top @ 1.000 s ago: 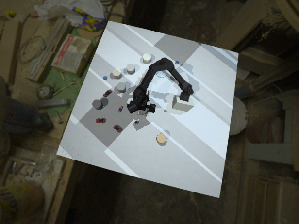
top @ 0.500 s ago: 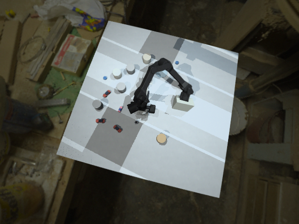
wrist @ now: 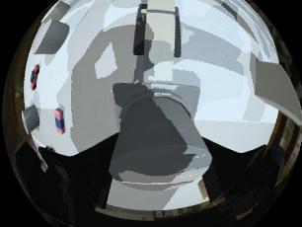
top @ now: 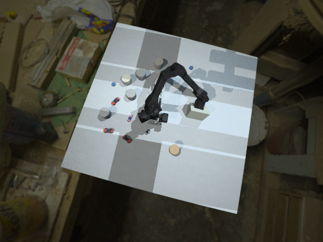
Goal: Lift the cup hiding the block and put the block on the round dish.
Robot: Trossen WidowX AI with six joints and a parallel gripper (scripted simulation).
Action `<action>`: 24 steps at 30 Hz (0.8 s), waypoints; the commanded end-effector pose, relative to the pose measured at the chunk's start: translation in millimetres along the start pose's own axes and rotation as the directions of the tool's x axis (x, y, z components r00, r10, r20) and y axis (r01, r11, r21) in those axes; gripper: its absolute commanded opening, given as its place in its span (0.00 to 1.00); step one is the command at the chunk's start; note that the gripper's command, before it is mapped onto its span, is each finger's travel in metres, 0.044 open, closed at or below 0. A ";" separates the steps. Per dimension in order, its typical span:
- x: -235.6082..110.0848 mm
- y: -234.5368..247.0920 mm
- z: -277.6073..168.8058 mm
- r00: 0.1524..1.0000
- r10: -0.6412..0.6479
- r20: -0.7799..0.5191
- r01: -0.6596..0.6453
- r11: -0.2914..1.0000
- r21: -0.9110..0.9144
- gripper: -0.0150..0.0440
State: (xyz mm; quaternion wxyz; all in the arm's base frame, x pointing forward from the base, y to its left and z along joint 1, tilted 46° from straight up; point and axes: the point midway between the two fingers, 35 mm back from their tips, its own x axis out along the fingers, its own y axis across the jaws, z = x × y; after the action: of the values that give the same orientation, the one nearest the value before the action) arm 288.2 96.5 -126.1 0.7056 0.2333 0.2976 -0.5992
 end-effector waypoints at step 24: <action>-28.8 5.0 -2.7 1.000 0.002 -0.003 -0.002 1.000 -0.007 0.25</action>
State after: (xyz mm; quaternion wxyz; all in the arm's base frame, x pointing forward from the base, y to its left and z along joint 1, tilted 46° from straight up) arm 287.8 113.5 -110.7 0.7066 0.2246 0.3013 -0.5996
